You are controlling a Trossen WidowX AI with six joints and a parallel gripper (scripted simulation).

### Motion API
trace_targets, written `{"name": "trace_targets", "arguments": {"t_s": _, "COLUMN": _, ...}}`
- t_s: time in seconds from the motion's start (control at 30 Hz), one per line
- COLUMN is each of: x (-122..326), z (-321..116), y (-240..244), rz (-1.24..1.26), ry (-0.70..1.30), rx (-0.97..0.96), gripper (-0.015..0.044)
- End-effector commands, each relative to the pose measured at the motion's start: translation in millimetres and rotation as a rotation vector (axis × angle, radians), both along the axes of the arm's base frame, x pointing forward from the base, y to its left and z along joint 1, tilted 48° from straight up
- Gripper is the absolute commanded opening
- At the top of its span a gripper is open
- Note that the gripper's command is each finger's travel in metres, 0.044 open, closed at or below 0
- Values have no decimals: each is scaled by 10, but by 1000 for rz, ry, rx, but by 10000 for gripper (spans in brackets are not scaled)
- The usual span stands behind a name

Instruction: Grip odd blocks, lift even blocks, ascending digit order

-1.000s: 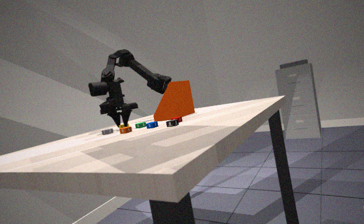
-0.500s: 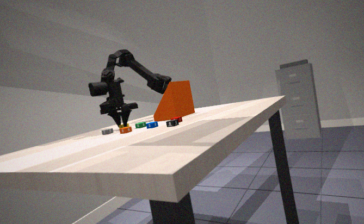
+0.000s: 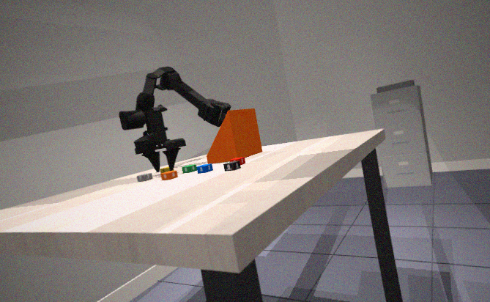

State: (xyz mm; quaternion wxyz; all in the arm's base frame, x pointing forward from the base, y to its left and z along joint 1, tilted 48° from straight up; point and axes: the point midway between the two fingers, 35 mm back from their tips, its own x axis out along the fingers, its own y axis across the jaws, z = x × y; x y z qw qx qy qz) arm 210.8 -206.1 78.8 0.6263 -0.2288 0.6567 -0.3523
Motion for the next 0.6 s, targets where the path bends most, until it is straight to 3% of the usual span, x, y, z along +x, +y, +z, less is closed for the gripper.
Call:
{"name": "trace_targets", "arguments": {"t_s": 0.0, "x": 3, "z": -6, "y": 3, "rz": 3, "ry": 0, "rx": 3, "gripper": 400}}
{"name": "trace_targets", "arguments": {"t_s": 0.4, "x": 44, "z": 233, "y": 271, "rz": 3, "ry": 0, "rx": 5, "gripper": 400}}
{"name": "trace_targets", "arguments": {"t_s": 0.57, "x": 132, "z": 526, "y": 627, "rz": 3, "ry": -1, "rx": 15, "gripper": 269}}
